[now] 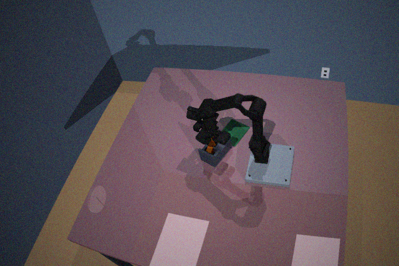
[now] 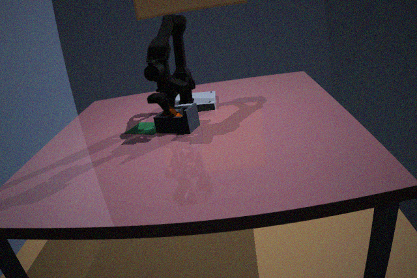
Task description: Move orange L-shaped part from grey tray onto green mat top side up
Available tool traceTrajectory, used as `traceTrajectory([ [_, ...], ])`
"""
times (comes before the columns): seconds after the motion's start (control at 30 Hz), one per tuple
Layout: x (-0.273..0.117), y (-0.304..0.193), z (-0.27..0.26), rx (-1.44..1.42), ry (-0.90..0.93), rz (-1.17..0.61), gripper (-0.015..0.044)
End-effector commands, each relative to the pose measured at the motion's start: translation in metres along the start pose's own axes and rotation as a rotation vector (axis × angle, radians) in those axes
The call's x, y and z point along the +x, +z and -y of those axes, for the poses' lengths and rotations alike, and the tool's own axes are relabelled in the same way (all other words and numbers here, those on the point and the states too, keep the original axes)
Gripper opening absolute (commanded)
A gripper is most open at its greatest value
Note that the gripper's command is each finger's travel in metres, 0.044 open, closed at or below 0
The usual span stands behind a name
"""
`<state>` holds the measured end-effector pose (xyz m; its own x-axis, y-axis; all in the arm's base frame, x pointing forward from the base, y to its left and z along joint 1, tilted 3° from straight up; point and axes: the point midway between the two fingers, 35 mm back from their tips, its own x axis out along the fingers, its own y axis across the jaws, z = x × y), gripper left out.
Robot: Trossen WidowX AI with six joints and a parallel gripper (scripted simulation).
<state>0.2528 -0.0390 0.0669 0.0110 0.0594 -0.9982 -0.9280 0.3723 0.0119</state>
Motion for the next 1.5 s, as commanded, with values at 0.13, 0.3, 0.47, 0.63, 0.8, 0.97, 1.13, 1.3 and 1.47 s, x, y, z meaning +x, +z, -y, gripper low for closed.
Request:
traceTrajectory([
  [0.13,-0.005,0.000,0.000,0.001,0.001,-0.002,0.0000],
  [0.3,-0.013,0.000,0.000,0.002,0.002,-0.004,0.0000],
  [0.47,-0.021,-0.001,0.000,0.002,0.002,-0.005,0.0000],
  [0.63,-0.029,-0.001,0.000,0.003,0.003,-0.006,0.0000],
  [0.8,-0.036,-0.001,0.000,0.003,0.003,-0.006,0.0000],
  [0.97,-0.044,-0.001,0.000,0.003,0.003,-0.006,0.0000],
  [1.13,-0.052,-0.001,0.000,0.003,0.003,-0.007,0.0000],
  [1.3,-0.060,-0.001,0.000,0.003,0.003,-0.007,0.0000],
  [1.47,-0.068,-0.001,0.000,0.003,0.003,-0.007,0.0000],
])
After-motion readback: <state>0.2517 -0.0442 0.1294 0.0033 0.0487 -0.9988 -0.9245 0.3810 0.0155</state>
